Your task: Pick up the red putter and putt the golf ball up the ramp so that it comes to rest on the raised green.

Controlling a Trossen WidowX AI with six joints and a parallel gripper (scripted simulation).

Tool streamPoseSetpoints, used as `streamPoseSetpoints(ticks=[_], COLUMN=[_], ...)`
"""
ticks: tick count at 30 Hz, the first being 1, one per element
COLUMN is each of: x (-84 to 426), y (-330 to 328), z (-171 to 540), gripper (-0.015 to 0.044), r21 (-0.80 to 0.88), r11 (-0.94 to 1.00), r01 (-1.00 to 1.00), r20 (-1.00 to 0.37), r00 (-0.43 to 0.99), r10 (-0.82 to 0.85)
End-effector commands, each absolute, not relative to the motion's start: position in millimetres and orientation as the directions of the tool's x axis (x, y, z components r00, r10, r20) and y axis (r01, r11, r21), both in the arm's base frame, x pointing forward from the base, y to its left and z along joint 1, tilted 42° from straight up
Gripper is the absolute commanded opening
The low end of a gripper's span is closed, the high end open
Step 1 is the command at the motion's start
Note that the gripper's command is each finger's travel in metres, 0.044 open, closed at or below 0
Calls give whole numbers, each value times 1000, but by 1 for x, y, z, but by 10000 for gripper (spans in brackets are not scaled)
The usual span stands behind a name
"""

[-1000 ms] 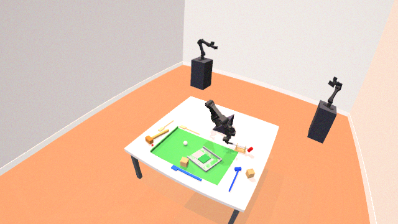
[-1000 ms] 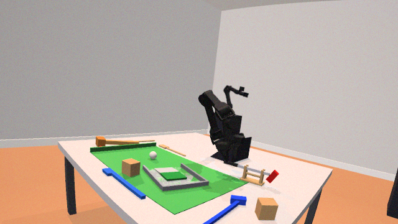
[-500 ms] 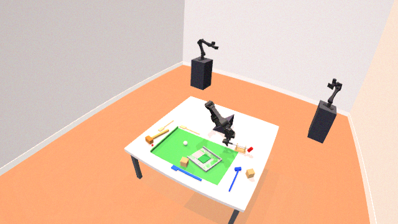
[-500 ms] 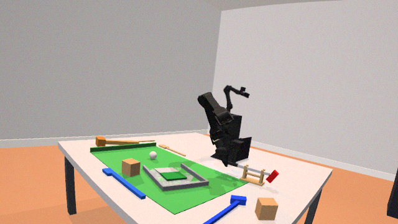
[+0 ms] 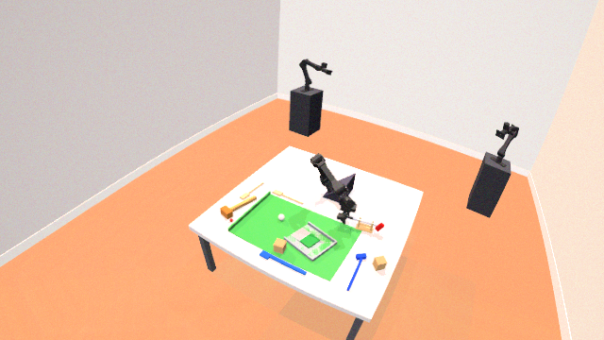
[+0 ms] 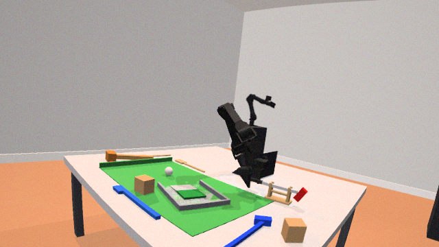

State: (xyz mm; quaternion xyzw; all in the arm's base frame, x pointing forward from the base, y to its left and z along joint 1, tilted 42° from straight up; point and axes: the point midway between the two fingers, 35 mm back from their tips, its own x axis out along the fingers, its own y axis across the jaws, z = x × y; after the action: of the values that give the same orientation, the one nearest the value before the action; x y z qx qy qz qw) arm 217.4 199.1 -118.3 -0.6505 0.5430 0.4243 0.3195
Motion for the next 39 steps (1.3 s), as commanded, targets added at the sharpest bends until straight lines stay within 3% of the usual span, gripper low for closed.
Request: streamPoseSetpoints(ticks=[1,3,19,39], x=[217,217,217,213], y=[194,194,197,243], z=[-123,-123,-120,-72], gripper=[440,440,20,0], r21=[50,50,47,48], r11=[-209,-209,-205,-206], r01=[-977,-977,-978,-977], r20=[-895,-895,-898,-899], r00=[49,49,49,47], r10=[-443,-443,-437,-435])
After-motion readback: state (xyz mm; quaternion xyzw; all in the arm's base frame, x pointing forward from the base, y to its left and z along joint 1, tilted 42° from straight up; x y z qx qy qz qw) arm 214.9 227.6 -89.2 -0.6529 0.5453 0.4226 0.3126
